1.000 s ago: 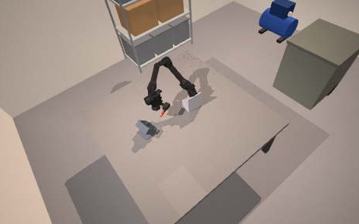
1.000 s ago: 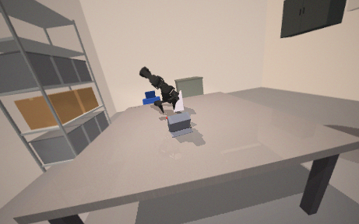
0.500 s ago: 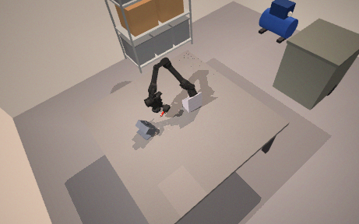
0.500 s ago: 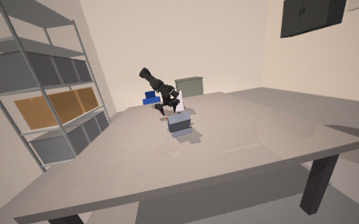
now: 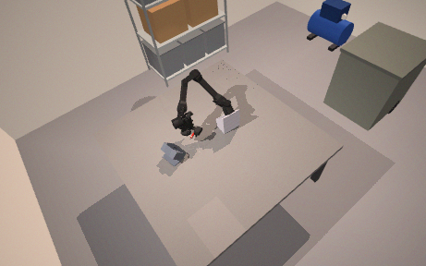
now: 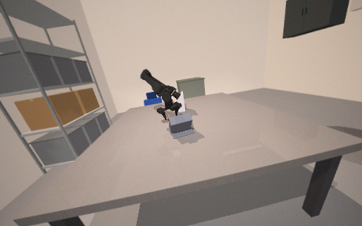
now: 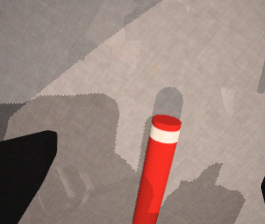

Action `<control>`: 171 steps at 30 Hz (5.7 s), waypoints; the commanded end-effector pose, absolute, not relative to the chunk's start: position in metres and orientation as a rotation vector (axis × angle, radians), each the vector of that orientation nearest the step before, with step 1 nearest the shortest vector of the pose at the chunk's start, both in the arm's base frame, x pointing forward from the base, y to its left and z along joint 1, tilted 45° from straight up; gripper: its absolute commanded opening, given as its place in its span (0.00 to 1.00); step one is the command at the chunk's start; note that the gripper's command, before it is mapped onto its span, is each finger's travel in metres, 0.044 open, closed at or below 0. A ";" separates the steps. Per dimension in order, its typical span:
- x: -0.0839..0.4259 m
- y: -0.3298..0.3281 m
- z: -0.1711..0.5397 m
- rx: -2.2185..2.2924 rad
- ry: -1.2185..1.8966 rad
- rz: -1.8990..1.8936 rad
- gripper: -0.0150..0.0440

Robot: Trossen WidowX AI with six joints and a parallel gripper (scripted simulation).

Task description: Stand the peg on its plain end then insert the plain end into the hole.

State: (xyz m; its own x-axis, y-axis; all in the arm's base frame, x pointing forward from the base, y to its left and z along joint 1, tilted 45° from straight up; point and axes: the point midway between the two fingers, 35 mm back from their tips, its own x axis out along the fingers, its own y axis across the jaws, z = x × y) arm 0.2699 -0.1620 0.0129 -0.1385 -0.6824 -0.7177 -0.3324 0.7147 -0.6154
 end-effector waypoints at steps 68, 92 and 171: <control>0.259 -0.174 0.004 -0.827 1.607 -0.301 0.34; 0.251 -0.168 0.016 -0.832 1.413 -0.206 0.34; 0.208 -0.162 0.045 -0.805 0.771 0.084 0.34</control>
State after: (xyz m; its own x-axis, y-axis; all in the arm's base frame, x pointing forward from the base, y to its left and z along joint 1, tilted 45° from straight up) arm 0.2091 -0.1624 0.0442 0.7120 -0.2304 -0.6633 -0.3437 0.7094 -0.6154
